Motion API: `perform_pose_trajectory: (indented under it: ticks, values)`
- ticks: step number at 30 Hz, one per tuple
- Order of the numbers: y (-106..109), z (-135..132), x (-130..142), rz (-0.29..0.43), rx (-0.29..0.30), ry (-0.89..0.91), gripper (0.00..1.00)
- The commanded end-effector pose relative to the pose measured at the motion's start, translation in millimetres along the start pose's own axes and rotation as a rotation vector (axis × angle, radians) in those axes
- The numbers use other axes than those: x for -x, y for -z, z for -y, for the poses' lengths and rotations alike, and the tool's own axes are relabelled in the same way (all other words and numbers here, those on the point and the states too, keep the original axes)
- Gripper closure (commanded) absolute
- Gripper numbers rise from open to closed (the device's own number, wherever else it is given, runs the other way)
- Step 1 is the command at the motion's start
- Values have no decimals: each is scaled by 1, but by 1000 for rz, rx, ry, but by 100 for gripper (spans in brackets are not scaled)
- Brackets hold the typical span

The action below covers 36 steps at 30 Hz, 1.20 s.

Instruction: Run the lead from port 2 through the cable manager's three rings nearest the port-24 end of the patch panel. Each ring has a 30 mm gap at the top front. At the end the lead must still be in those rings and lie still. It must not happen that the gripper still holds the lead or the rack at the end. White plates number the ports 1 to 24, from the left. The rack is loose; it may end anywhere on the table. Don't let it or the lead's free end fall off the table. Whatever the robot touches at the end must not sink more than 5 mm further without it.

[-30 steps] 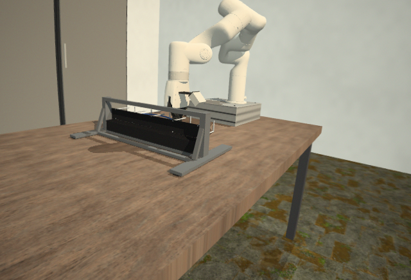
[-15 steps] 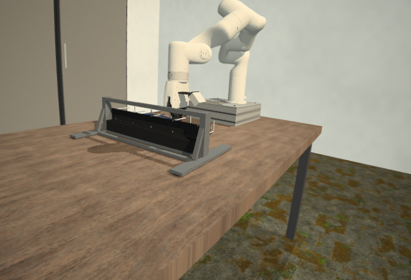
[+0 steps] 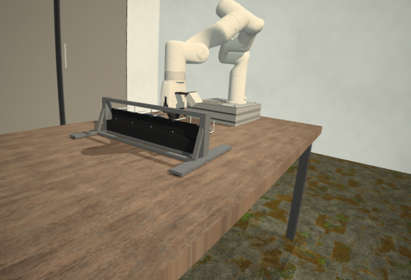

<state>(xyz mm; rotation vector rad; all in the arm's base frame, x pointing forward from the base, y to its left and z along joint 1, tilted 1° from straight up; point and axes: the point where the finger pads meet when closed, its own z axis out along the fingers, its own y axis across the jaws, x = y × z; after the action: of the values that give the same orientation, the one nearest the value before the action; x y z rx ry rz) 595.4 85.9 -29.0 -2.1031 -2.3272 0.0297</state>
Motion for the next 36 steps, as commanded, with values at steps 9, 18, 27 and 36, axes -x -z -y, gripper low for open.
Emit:
perform_pose_trajectory:
  ticks: [9,18,27,36]
  values:
    - [2,-15,0,0,5,0,100]
    - [2,-20,0,0,5,0,100]
    - [2,-21,0,0,5,0,100]
    - [2,-21,0,0,5,0,100]
